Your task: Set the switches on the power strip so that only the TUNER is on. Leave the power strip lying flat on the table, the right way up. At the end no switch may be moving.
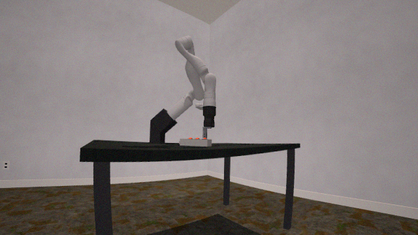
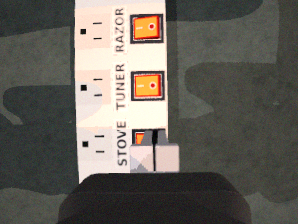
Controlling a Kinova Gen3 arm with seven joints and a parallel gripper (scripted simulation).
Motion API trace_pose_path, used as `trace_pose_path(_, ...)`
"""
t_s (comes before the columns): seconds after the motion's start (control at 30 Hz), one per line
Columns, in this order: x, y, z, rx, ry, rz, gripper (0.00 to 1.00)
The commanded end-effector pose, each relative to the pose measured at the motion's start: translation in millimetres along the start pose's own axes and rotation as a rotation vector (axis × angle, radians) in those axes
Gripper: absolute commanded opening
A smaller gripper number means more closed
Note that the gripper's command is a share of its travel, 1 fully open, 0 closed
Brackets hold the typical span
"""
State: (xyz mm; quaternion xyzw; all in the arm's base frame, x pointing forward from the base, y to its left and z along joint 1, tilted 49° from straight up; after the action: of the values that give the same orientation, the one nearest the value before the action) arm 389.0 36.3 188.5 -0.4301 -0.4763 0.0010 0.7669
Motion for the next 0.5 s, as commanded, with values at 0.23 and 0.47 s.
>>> trace_pose_path(0.23, 0.3, 2.6, 0.4, 0.001, -0.001, 0.000, 0.00)
trace_pose_path(0.47, 0.3, 3.2, 0.4, 0.001, -0.001, 0.000, 0.00)
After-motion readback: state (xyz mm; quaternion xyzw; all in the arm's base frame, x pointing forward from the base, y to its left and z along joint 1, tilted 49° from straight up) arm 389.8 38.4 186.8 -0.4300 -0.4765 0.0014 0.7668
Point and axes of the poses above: the point where the finger pads meet when closed, its own y axis out along the fingers, its own z axis across the jaws, x = y × z, the point moved 10 cm from there along -y, back along the fingers, and after that the axes turned 3 degrees about -y, right-handed, at the moved point
